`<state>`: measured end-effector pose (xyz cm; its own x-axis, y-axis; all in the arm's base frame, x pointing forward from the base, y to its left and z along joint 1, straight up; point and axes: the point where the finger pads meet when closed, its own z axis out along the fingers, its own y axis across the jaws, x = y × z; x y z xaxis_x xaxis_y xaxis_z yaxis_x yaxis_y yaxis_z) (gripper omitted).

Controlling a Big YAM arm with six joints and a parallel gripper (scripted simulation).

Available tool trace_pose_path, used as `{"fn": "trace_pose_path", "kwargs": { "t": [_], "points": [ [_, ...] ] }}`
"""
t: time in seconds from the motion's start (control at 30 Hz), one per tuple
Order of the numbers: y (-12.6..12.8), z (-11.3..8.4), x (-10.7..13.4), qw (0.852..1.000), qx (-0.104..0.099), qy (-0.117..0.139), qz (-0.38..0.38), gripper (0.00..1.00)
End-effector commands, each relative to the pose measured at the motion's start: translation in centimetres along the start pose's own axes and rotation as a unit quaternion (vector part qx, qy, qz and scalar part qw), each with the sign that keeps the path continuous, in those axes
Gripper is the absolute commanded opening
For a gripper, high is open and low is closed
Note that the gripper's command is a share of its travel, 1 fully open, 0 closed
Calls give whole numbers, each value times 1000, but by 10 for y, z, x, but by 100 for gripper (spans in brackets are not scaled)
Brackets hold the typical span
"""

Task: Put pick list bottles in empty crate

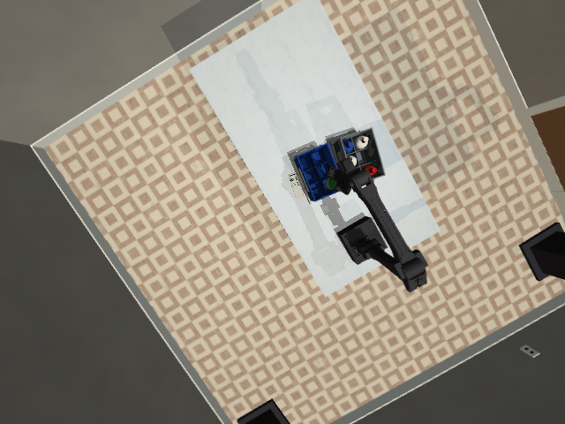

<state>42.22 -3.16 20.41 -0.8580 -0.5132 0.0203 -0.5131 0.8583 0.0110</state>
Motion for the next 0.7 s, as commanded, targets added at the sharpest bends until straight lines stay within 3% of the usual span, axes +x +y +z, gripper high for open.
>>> {"fn": "trace_pose_path", "kwargs": {
  "t": [0.0, 0.03, 0.07, 0.3, 0.4, 0.5, 0.6, 0.67],
  "points": [
    [-5, -20, -3, 999, 19, -29, -4, 0],
    [-5, -20, -3, 999, 19, -29, -4, 0],
    [-10, -39, -10, 999, 28, -41, -4, 0],
    [-14, -33, -15, 998, 34, -49, -3, 0],
    [-7, -12, -6, 999, 21, -32, -3, 0],
    [-13, -25, -15, 998, 33, -48, -3, 0],
    [-12, -22, -14, 998, 31, -45, -3, 0],
    [-7, -7, -6, 999, 22, -33, -3, 0]
  ]
}}
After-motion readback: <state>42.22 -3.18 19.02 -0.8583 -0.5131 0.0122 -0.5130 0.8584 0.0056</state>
